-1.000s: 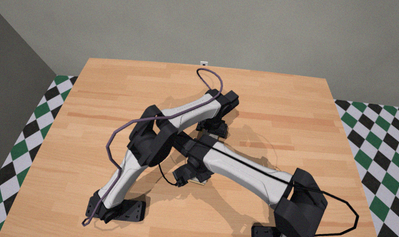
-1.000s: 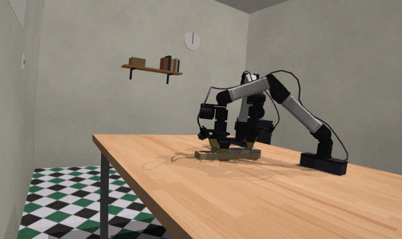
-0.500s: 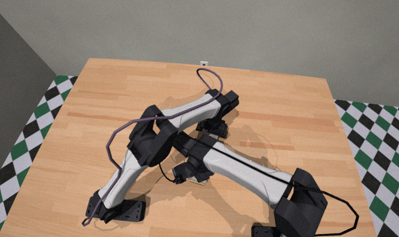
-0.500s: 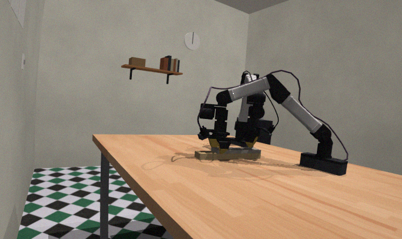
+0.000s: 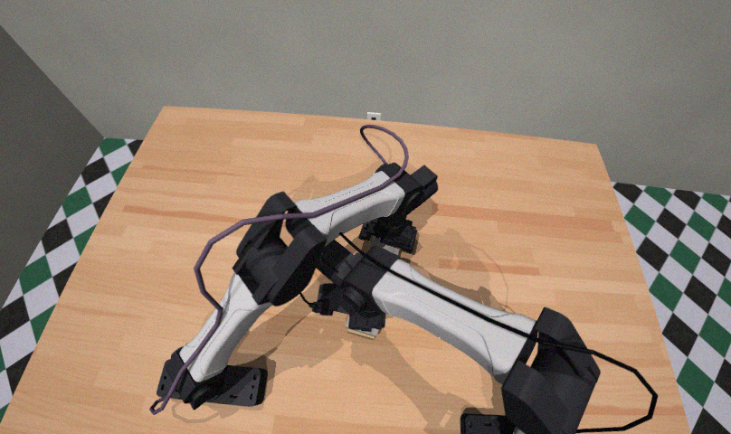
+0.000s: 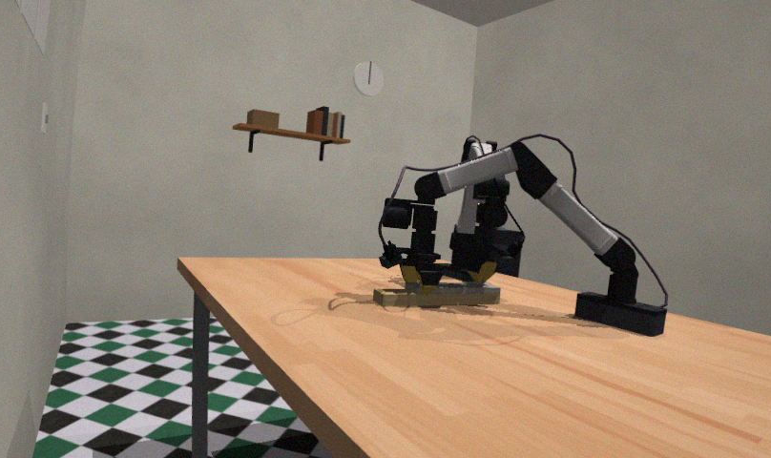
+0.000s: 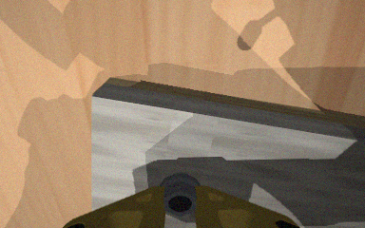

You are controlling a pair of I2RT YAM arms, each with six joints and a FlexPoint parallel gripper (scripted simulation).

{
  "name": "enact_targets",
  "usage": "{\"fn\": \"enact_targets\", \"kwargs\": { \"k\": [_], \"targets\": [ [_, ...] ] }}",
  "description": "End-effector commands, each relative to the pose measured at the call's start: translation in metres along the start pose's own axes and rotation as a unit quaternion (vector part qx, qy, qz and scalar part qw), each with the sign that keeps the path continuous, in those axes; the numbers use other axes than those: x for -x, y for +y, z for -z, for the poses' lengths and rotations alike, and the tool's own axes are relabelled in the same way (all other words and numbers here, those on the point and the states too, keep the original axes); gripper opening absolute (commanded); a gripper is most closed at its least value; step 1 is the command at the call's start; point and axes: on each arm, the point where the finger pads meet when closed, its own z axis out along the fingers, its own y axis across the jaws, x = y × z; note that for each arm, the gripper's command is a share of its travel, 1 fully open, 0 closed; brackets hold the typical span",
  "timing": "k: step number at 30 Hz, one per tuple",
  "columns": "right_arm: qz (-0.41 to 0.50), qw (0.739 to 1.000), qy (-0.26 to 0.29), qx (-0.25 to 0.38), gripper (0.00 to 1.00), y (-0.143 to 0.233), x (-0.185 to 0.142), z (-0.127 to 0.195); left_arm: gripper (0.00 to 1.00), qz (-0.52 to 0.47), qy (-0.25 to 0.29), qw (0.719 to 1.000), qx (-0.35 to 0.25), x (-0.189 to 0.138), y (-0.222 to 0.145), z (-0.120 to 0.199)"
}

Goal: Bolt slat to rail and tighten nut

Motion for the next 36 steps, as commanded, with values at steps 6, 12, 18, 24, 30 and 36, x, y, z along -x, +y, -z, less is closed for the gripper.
{"fn": "enact_targets", "kwargs": {
  "k": [6,12,18,24,30,36],
  "targets": [
    [-0.202,0.979,-0.006,-0.001,0.14,0.0005,-0.0011,0.0049,0.67,-0.001,-0.008,1.000,-0.005,0.0035,-0.0009,0.0069],
    [-0.279,0.960,-0.007,-0.001,0.14,0.0005,-0.0011,0.0054,0.67,-0.001,-0.008,1.000,-0.005,0.0035,-0.0009,0.0069],
    [-0.391,0.920,-0.011,0.001,0.14,0.0003,-0.0001,0.0063,0.67,-0.001,-0.008,1.000,-0.005,0.0035,-0.0009,0.0069],
    [-0.497,0.867,-0.014,0.002,0.14,-0.0003,0.0008,0.0072,0.67,-0.001,-0.008,1.000,-0.005,0.0035,-0.0009,0.0069],
    [-0.564,0.825,-0.016,0.002,0.14,-0.0010,0.0011,0.0078,0.67,-0.001,-0.008,1.000,-0.005,0.0035,-0.0009,0.0069],
    [-0.658,0.753,-0.018,0.005,0.14,-0.0015,0.0019,0.0087,0.67,-0.001,-0.008,1.000,-0.005,0.0035,-0.0009,0.0069]
  ]
}}
